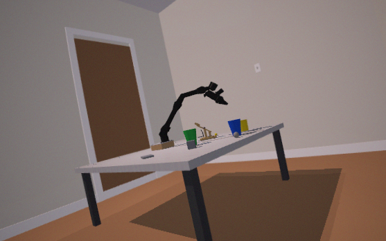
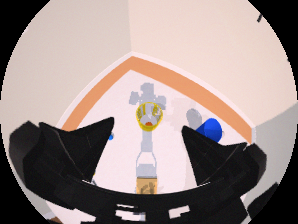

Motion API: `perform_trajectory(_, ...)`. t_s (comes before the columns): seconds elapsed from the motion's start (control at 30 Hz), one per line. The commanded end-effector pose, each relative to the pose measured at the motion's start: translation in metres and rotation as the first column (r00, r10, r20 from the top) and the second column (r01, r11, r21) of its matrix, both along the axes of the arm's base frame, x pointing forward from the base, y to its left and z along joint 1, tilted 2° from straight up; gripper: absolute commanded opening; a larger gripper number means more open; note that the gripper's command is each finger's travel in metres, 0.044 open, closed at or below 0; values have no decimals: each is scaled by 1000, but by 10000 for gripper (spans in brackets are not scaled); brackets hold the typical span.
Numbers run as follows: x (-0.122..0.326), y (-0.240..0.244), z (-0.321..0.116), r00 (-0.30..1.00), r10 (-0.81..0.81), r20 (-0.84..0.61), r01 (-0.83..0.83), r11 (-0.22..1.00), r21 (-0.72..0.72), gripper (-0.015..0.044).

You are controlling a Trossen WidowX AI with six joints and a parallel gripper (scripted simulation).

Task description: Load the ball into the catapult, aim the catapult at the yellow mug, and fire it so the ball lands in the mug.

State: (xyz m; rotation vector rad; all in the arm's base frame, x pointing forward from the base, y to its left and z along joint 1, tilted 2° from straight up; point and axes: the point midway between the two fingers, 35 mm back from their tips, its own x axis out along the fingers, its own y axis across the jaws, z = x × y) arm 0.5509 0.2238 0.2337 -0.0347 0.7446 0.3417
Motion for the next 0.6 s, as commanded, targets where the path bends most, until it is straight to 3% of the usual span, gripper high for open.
perform_trajectory(0.0, 2, -3, 4, 1000, -13, 4, 13, 1000, 21, 440)
perform_trajectory(0.57, 2, -5, 1, 1000, -21, -8, 21, 1000, 23, 440)
